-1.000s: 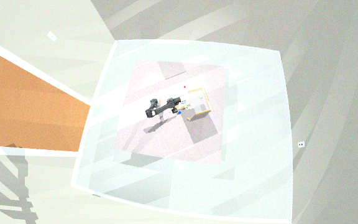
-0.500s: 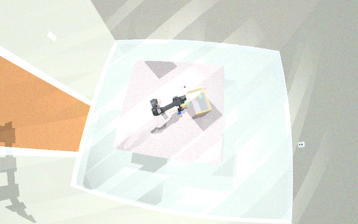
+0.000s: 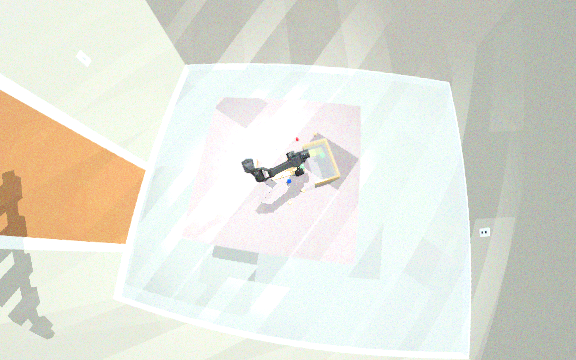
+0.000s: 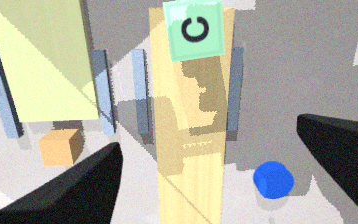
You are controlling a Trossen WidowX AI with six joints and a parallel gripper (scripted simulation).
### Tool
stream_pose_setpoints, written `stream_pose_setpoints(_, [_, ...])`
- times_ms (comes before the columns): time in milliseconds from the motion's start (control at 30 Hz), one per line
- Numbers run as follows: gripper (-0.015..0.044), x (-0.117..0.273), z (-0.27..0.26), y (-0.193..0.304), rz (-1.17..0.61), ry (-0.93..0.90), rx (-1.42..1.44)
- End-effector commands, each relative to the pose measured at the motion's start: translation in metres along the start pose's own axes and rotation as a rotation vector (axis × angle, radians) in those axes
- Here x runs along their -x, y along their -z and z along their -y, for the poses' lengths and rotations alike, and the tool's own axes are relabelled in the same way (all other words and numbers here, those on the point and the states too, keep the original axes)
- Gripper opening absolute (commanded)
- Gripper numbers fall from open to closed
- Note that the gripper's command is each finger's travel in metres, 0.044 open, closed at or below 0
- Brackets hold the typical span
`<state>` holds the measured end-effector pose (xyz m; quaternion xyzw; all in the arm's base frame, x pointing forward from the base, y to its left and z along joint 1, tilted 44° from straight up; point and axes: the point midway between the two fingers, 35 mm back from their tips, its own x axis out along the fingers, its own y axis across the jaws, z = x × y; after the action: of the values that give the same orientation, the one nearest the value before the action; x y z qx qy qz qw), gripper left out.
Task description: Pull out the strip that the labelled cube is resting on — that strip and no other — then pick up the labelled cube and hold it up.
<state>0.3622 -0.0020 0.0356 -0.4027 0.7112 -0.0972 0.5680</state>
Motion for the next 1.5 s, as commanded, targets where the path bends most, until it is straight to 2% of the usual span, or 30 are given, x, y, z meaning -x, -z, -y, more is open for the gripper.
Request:
stream_pose_setpoints(0, [0.044,0.001,0.0,-0.015,-0.002,-0.004,-0.003])
stream_pose_setpoints(300, [0.044,0.003,0.003,-0.05,0.0,-0.004,-0.005])
stream_pose_setpoints(533, [0.0256,-0.005,0.003,-0.05,0.0,-0.004,-0.005])
stream_pose_setpoints(567, [0.025,-0.007,0.003,-0.051,0.0,-0.004,-0.005])
stream_pose_setpoints(1467, [0.025,-0.051,0.003,-0.05,-0.001,-0.001,-0.005])
